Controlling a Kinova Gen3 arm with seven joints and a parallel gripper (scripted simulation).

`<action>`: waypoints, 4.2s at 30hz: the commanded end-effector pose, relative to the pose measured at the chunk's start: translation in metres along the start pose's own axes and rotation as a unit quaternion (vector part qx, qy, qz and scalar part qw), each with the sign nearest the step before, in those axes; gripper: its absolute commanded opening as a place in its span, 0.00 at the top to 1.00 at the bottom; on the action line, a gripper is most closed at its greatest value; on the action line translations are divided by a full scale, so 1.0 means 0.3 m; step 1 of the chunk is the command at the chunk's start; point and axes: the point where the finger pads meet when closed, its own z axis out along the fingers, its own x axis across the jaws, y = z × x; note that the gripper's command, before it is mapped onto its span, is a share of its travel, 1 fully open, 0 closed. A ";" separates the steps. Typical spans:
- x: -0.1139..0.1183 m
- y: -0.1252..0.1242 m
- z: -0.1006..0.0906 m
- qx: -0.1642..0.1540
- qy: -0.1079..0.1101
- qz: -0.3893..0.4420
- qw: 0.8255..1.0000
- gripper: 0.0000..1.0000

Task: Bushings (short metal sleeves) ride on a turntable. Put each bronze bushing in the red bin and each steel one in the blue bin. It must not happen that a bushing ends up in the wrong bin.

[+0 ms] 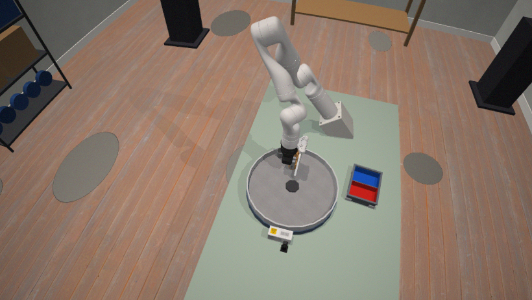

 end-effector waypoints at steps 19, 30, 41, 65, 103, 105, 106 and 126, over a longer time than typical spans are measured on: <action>0.001 -0.001 -0.001 0.000 0.001 0.000 1.000 1.00; 0.001 -0.001 -0.001 0.000 0.001 0.000 1.000 1.00; 0.001 -0.001 -0.001 0.000 0.001 0.000 1.000 1.00; 0.002 -0.001 -0.023 -0.001 -0.002 -0.001 1.000 1.00; 0.002 -0.001 -0.061 0.000 -0.002 -0.001 1.000 1.00; 0.002 -0.001 -0.065 -0.001 -0.002 -0.001 1.000 1.00; 0.002 -0.001 -0.067 -0.001 -0.002 -0.001 1.000 1.00; 0.002 -0.001 -0.087 -0.001 -0.002 -0.001 1.000 1.00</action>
